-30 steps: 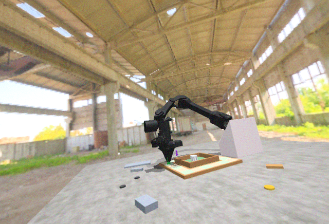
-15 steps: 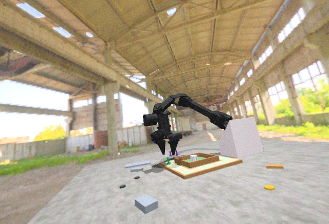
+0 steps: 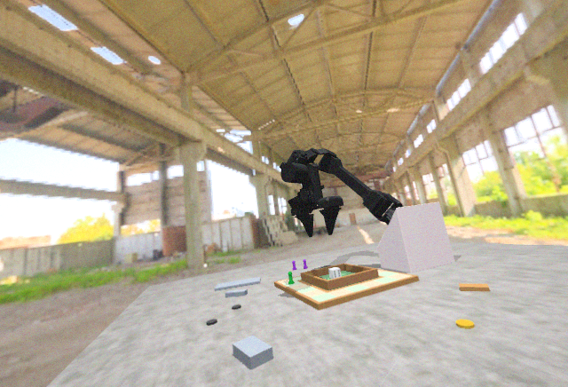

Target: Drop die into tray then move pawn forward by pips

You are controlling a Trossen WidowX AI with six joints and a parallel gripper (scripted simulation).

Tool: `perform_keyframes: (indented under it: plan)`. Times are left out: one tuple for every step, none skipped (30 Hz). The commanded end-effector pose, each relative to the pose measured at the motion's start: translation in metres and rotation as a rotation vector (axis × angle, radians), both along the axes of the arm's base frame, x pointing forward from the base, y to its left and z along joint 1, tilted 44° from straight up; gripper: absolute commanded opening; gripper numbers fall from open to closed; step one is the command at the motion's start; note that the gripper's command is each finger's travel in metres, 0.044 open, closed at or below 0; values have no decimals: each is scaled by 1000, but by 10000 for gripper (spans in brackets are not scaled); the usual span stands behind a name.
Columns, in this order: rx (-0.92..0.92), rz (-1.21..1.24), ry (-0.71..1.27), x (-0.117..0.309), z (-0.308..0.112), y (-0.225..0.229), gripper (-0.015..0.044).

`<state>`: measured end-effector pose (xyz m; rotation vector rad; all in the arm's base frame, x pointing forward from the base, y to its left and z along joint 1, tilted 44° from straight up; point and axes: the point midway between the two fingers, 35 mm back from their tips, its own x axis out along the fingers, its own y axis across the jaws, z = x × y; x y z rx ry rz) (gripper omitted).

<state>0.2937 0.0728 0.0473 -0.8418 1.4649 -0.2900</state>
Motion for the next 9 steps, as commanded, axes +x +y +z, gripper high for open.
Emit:
perform_keyframes:
  plan:
    - [12, -84, -61, -70, 5, 9, 440]
    - [10, -99, -73, -82, 5, 8, 440]
    - [8, -113, -85, -94, 5, 7, 440]
    - [4, -128, -98, -106, 6, 6, 440]
    - [5, -55, -38, -48, 2, 9, 440]
    - [5, -55, -38, -48, 2, 9, 440]
    - [5, -55, -38, -48, 2, 9, 440]
    - [5, -55, -38, -48, 2, 9, 440]
    - [5, -55, -38, -48, 2, 9, 440]
